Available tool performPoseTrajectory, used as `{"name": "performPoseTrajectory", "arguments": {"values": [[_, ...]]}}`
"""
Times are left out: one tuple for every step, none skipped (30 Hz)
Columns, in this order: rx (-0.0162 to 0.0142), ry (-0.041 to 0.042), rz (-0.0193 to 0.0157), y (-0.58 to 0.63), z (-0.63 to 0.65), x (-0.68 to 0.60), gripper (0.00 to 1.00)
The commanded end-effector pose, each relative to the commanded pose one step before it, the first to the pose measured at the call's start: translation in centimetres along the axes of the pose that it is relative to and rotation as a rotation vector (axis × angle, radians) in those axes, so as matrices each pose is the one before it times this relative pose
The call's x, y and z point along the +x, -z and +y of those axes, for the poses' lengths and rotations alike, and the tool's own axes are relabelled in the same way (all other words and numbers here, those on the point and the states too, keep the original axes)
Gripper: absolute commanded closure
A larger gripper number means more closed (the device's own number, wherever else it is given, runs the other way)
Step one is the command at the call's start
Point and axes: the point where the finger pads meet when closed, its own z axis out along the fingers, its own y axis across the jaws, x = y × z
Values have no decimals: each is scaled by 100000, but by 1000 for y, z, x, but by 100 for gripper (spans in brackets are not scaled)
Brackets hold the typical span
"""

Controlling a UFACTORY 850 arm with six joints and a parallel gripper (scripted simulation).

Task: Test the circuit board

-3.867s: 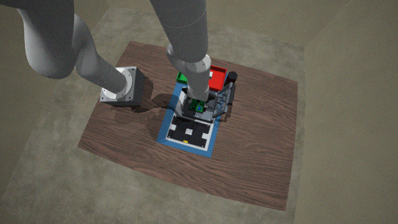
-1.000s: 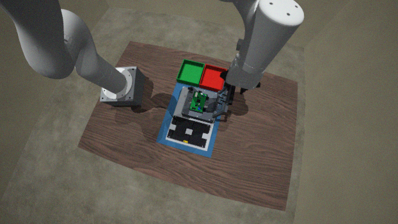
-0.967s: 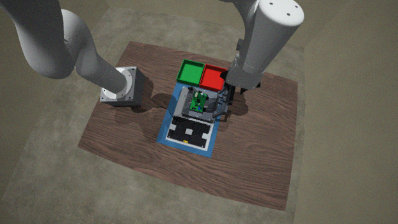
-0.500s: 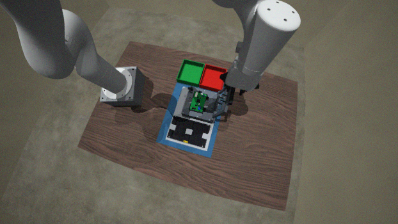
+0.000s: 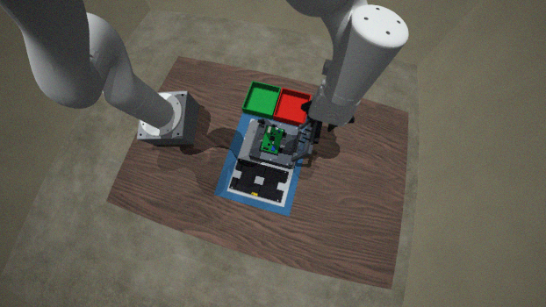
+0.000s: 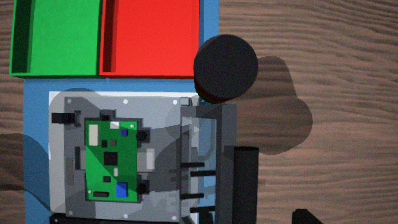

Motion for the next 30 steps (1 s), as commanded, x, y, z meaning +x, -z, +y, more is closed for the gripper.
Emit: {"name": "performPoseTrajectory", "arguments": {"values": [[-220, -18, 35, 95, 81, 7, 48], [0, 0, 0, -2, 0, 0, 48], [0, 0, 0, -13, 0, 0, 48], [0, 0, 0, -31, 1, 0, 48], [0, 0, 0, -56, 1, 0, 48], [0, 0, 0, -85, 2, 0, 48], [0, 0, 0, -116, 2, 0, 48], [0, 0, 0, -147, 2, 0, 48], [0, 0, 0, -179, 4, 0, 48], [0, 0, 0, -207, 4, 0, 48], [0, 0, 0, -232, 5, 0, 48], [0, 0, 0, -253, 5, 0, 48], [0, 0, 0, -269, 6, 0, 48], [0, 0, 0, 0, 0, 0, 48], [0, 0, 0, 0, 0, 0, 48], [0, 0, 0, -279, 6, 1, 48], [0, 0, 0, -283, 6, 0, 48], [0, 0, 0, -281, 6, 0, 48], [0, 0, 0, -272, 5, 1, 48], [0, 0, 0, -259, 6, 0, 48], [0, 0, 0, -239, 5, 0, 48], [0, 0, 0, -215, 5, 0, 48], [0, 0, 0, -186, 4, 0, 48], [0, 0, 0, -155, 4, 0, 48], [0, 0, 0, -122, 3, 0, 48], [0, 0, 0, -90, 2, 0, 48], [0, 0, 0, -59, 1, 0, 48], [0, 0, 0, -33, 1, 0, 48], [0, 0, 0, -13, 0, 0, 48], [0, 0, 0, -2, 0, 0, 48]]}}
